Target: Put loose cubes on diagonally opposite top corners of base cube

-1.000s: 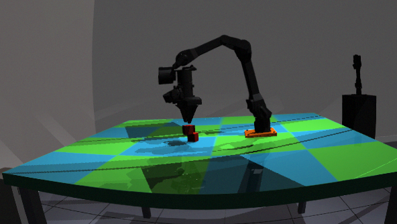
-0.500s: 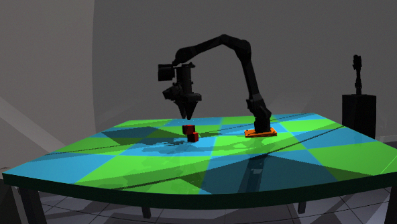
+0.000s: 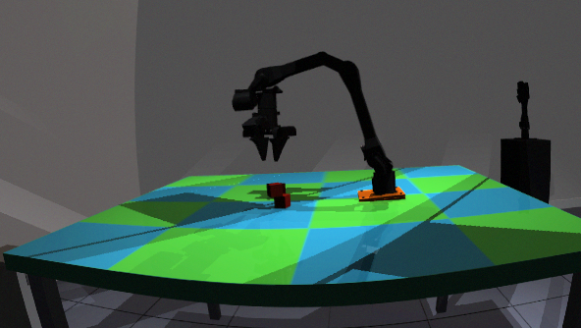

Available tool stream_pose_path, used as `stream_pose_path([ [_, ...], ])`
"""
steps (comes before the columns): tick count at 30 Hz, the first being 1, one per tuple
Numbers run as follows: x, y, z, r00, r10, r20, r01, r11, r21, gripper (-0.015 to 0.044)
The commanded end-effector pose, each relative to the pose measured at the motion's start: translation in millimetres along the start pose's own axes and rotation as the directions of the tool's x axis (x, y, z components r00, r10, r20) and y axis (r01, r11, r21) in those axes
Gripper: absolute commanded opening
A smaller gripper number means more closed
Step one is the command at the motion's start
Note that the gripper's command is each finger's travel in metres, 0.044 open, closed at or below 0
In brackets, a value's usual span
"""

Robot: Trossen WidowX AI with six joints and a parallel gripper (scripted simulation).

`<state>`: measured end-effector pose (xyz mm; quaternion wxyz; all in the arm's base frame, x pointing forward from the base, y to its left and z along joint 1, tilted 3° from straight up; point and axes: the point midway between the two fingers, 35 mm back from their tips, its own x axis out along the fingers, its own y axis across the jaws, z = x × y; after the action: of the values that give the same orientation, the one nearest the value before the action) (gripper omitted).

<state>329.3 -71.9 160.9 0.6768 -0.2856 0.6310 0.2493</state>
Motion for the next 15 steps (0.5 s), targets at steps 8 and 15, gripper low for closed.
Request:
stream_pose_path([
  [8,-13,-44,-64,1.0,0.002,-0.006,-0.003,0.979,-0.202,0.0265],
  [15,-3,-45,-64,1.0,0.002,-0.006,-0.003,0.979,-0.202,0.0265],
])
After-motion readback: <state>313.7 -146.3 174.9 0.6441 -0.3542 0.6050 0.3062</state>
